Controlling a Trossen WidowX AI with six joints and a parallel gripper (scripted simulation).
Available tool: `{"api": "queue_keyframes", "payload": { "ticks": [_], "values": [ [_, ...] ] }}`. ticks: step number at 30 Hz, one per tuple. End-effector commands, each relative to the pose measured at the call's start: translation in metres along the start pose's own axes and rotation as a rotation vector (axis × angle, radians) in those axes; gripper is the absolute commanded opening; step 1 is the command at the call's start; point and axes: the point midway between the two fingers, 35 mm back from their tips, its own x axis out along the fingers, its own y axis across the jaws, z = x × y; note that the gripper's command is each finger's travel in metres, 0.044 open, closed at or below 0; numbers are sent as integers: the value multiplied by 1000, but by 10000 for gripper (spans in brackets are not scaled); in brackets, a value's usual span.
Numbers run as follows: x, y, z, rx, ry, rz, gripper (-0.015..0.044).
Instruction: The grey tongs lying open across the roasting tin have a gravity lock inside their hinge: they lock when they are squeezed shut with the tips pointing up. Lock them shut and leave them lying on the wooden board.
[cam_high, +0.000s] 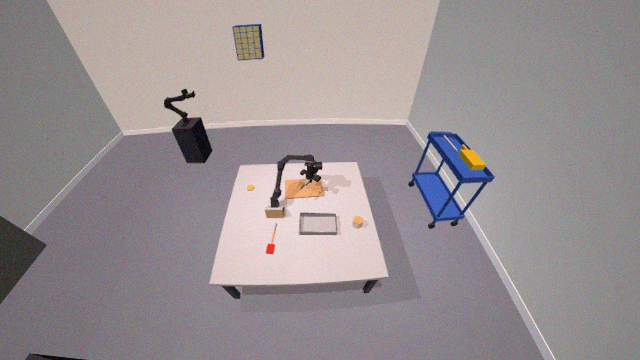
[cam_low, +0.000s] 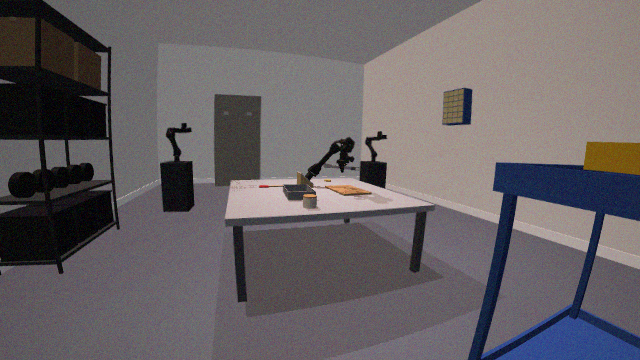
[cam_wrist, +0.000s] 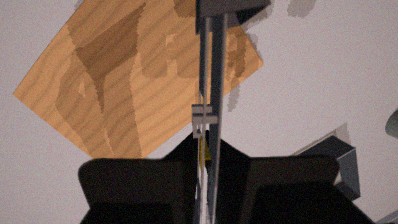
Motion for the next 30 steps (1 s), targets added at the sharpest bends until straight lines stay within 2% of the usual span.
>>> {"api": "queue_keyframes", "payload": {
  "ticks": [1, 30],
  "values": [
    [-2, 9, 3, -182, -7, -1, -150],
    [-4, 53, 17, -1303, -16, -6, -150]
  ]
}}
